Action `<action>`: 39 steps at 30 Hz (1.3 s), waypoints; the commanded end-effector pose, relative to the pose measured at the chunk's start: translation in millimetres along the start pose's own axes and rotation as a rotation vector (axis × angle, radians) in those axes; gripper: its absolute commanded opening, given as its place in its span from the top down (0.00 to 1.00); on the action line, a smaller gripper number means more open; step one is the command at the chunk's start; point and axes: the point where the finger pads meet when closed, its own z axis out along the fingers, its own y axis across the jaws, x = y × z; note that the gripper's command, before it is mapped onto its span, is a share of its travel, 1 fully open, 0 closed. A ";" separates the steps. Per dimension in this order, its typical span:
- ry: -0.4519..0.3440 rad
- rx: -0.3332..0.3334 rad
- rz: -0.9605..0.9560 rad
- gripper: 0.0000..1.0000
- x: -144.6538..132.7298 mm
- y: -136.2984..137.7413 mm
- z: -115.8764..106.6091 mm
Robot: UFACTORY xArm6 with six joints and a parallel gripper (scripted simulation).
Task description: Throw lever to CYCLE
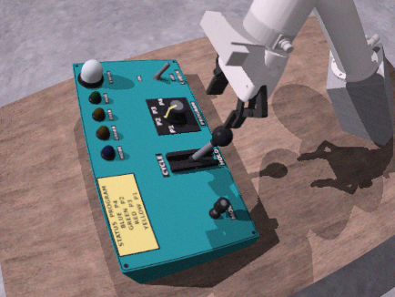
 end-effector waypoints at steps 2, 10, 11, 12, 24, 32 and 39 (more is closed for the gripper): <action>0.002 0.001 0.002 0.24 1.2 -0.3 -0.6; 0.002 0.001 0.002 0.24 -6.3 -0.4 -0.3; 0.002 0.001 0.001 0.24 -13.0 -0.4 0.0; 0.002 0.001 0.001 0.24 -20.3 -0.3 0.4; 0.003 0.001 0.001 0.24 -34.4 0.1 1.4; 0.003 0.001 0.001 0.24 -34.4 0.1 1.4; 0.003 0.001 0.001 0.24 -34.4 0.1 1.4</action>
